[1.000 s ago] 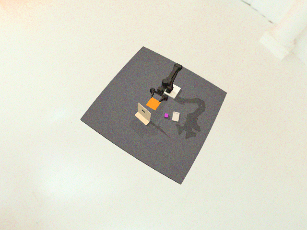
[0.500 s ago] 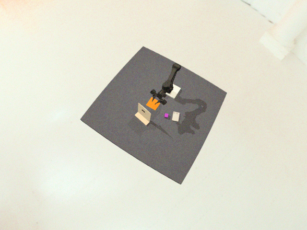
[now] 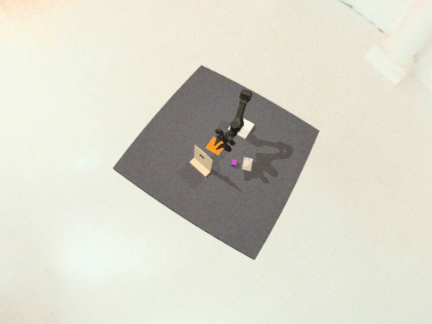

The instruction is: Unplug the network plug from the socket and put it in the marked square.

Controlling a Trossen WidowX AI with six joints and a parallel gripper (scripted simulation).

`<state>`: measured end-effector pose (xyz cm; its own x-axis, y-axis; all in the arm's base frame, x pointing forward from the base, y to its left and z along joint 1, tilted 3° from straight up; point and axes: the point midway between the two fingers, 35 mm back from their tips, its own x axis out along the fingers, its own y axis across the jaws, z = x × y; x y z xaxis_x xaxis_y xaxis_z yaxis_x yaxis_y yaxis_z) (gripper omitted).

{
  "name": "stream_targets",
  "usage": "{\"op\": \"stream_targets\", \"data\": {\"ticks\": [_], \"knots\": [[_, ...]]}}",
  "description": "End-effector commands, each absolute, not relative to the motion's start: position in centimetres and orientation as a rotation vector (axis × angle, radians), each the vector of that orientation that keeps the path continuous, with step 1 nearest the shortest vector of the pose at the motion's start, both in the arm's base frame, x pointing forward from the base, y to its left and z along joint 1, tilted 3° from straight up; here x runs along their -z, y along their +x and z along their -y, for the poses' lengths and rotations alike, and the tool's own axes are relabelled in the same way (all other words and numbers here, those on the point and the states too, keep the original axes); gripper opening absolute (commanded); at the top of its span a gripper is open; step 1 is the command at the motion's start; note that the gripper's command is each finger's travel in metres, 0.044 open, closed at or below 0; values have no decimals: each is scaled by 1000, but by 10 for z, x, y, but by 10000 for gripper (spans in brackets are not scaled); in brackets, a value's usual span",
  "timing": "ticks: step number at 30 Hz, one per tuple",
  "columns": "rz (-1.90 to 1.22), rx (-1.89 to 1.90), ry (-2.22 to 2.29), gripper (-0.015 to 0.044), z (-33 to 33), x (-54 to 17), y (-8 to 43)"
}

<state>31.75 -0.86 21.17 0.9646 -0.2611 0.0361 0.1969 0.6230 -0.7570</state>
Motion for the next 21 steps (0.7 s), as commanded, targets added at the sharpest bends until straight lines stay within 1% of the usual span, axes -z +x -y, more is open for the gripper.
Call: {"op": "stream_targets", "data": {"ticks": [1,16,21], "knots": [[-136,289,-996,156,10,-192,311],[-346,366,-1491,156,22,-144,270],[-356,368,-1513,156,23,-142,268]]}}
